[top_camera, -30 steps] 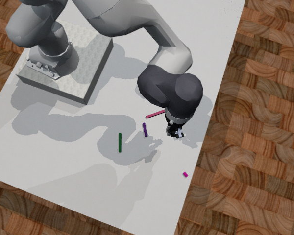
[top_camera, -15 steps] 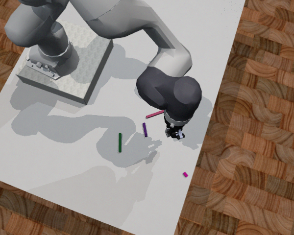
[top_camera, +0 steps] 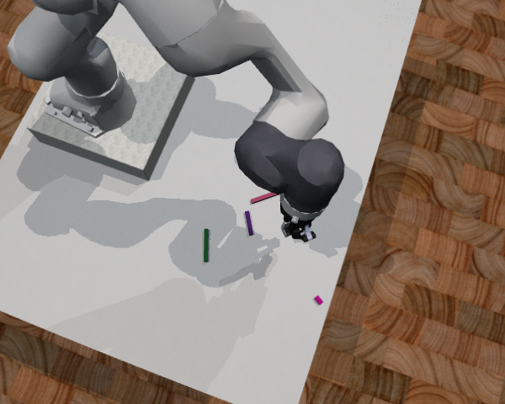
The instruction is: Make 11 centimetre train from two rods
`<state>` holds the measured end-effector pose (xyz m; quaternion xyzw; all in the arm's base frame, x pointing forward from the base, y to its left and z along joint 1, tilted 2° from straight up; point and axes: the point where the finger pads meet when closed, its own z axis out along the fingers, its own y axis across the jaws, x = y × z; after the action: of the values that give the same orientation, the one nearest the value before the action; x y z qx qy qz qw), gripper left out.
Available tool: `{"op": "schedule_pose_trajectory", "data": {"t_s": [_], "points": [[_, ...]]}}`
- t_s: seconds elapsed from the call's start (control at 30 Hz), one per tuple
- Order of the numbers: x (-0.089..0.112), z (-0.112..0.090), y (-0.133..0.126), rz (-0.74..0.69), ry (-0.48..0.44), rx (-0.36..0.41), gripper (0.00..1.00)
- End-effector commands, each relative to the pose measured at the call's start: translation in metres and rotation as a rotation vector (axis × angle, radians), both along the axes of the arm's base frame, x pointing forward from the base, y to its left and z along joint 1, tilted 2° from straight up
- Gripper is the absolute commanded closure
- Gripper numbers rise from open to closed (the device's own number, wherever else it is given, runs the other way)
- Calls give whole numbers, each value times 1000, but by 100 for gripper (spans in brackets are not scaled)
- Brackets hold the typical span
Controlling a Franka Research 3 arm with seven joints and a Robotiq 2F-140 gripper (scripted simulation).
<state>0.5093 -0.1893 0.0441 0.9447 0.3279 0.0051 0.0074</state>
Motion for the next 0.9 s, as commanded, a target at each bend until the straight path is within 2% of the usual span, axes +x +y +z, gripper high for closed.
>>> {"op": "schedule_pose_trajectory", "data": {"t_s": [0.0,0.47,0.87], "points": [[4,-14,-1,13,-11,-1,88],[5,-60,-2,13,-11,-1,88],[5,-66,-2,13,-11,-1,88]]}}
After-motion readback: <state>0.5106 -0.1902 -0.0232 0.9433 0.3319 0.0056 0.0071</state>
